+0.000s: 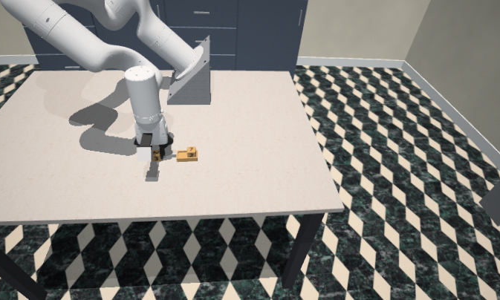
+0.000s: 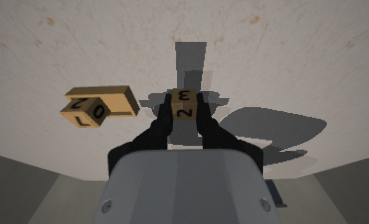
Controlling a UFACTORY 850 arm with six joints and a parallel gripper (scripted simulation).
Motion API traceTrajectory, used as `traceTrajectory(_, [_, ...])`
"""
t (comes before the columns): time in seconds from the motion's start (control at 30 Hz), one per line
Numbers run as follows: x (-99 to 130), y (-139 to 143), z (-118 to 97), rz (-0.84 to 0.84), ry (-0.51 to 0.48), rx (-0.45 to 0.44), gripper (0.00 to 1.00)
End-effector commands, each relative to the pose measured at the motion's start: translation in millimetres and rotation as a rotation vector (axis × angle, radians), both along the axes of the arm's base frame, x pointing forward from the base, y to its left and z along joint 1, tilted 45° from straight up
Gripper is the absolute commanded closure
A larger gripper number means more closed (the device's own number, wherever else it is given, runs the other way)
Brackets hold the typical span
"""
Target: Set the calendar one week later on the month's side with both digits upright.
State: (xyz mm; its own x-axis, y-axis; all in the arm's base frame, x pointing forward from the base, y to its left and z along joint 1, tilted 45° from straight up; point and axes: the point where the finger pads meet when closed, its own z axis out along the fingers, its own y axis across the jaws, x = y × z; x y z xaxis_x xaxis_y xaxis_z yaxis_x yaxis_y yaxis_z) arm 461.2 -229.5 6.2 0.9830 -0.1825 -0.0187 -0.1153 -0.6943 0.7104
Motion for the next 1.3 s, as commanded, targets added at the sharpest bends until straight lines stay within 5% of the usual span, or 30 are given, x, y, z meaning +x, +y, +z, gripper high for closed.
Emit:
traceTrajectory(0.0, [0.7,0.3,0.4,0.001,-0.001,0.000,0.73])
traceTrajectory(0.43, [0.7,0.3,0.4,0.001,-0.001,0.000,0.65])
traceTrajectory(0.67, [0.7,0.3,0.4,0.001,-0.001,0.000,0.53])
traceTrajectory(1.27, [2.3,8.0,8.2,0.001,-0.001,0.000,0.53])
